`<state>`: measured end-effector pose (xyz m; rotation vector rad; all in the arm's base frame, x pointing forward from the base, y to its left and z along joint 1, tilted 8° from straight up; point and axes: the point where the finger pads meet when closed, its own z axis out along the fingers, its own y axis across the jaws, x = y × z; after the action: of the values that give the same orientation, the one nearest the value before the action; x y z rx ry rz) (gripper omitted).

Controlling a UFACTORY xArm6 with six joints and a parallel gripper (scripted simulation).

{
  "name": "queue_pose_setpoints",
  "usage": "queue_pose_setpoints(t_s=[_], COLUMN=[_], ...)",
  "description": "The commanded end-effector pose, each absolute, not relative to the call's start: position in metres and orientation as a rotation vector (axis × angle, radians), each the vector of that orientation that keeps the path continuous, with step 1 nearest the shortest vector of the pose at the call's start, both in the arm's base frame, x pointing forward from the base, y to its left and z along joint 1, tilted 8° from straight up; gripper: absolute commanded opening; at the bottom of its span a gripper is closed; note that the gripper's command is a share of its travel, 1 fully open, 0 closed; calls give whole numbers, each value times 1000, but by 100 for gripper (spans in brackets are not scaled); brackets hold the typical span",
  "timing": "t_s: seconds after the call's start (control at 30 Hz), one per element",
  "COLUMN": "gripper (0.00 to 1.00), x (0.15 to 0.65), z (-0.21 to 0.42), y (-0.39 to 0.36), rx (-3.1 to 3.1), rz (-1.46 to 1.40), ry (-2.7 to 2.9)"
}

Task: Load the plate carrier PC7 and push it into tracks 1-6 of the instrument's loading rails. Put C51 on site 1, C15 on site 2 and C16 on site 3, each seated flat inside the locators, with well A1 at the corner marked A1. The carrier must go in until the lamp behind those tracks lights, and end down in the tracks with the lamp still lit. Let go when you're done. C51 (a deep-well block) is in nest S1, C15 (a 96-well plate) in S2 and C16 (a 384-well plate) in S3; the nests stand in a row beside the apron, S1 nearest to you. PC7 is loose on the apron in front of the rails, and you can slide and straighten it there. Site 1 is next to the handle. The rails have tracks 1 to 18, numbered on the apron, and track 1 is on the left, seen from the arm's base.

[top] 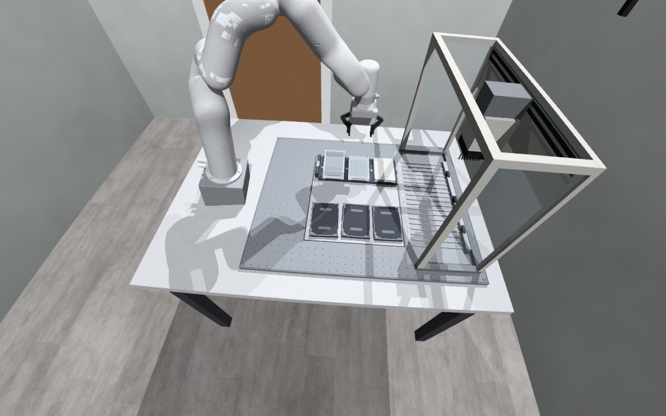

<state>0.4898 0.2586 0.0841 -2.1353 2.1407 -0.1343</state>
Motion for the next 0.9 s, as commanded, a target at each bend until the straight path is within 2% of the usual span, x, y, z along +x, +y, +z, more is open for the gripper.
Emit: queue_pose_setpoints(t_s=[0.0,0.87], gripper=[100,100], x=[490,487], z=[94,117], y=[259,259], rx=[-2132,-2132], rz=[-136,-136], ry=[2137,2137])
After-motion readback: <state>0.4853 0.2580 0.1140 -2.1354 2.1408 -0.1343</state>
